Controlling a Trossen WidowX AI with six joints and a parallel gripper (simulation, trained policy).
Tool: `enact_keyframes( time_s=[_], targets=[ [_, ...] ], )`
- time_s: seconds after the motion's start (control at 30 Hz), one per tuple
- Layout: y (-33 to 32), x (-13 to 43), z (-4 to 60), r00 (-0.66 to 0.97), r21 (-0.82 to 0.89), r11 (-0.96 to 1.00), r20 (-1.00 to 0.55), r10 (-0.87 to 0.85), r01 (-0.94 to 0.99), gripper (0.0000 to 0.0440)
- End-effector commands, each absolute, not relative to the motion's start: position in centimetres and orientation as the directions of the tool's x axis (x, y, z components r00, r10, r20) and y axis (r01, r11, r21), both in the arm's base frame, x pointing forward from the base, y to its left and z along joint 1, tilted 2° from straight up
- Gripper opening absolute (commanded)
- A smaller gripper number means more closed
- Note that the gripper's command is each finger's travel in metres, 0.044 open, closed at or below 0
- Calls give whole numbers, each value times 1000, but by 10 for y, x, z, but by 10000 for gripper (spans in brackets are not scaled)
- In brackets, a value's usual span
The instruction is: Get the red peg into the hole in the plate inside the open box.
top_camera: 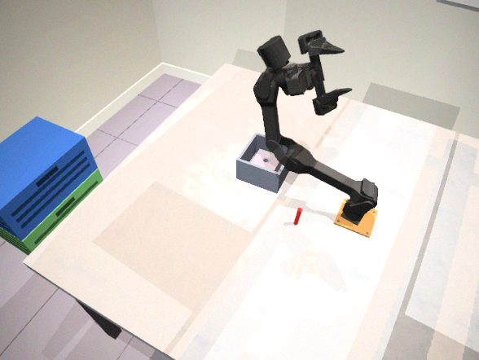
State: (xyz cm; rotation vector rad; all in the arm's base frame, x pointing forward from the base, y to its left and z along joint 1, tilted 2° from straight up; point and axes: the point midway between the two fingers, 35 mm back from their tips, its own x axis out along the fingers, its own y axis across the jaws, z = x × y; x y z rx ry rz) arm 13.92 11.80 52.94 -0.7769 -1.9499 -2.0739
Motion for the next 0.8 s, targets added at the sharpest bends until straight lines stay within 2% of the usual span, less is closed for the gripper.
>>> enact_keyframes(
  time_s=[0.0, 0.03, 0.4, 0.77],
  targets=[
    [119, 137, 527, -852, 876, -117, 483, 201, 468, 426],
    [120, 134, 524, -862, 882, -115, 471, 187, 457, 440],
    [122, 68, 486, -958, 958, -84, 266, -109, 275, 435],
    [103, 10, 448, -911, 986, -133, 40, -410, 103, 433]
  ],
)
